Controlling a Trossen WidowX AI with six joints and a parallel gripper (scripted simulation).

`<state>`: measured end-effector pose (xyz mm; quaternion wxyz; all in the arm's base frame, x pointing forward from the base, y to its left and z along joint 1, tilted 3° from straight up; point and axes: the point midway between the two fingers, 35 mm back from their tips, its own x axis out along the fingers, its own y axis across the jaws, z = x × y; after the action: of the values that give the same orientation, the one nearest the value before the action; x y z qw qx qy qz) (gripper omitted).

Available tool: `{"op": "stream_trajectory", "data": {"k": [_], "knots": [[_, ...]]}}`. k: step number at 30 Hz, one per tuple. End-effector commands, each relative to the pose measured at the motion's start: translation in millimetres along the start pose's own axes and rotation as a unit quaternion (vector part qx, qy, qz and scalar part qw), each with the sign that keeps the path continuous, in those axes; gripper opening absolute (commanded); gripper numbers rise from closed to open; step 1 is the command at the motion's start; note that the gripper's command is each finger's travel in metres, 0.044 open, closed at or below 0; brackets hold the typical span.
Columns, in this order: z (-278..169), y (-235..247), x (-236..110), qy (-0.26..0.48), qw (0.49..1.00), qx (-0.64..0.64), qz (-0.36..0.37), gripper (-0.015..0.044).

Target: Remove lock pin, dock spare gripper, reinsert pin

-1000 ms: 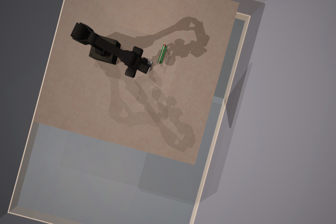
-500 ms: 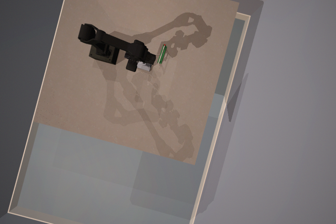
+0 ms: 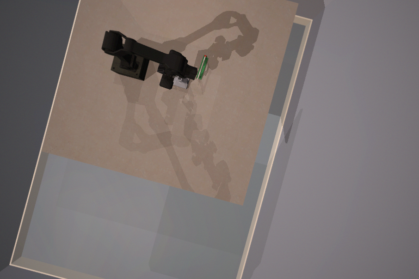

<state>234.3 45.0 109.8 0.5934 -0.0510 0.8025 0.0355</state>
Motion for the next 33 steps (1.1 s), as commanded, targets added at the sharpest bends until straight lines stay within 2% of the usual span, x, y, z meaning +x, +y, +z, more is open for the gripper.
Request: {"op": "stream_trajectory", "data": {"k": [1, 33], "knots": [[4, -1, 2, 0.001, 1.0, 0.003, -0.002, 0.0], [39, -1, 23, -0.001, 1.0, 0.002, -0.001, 0.0]]}}
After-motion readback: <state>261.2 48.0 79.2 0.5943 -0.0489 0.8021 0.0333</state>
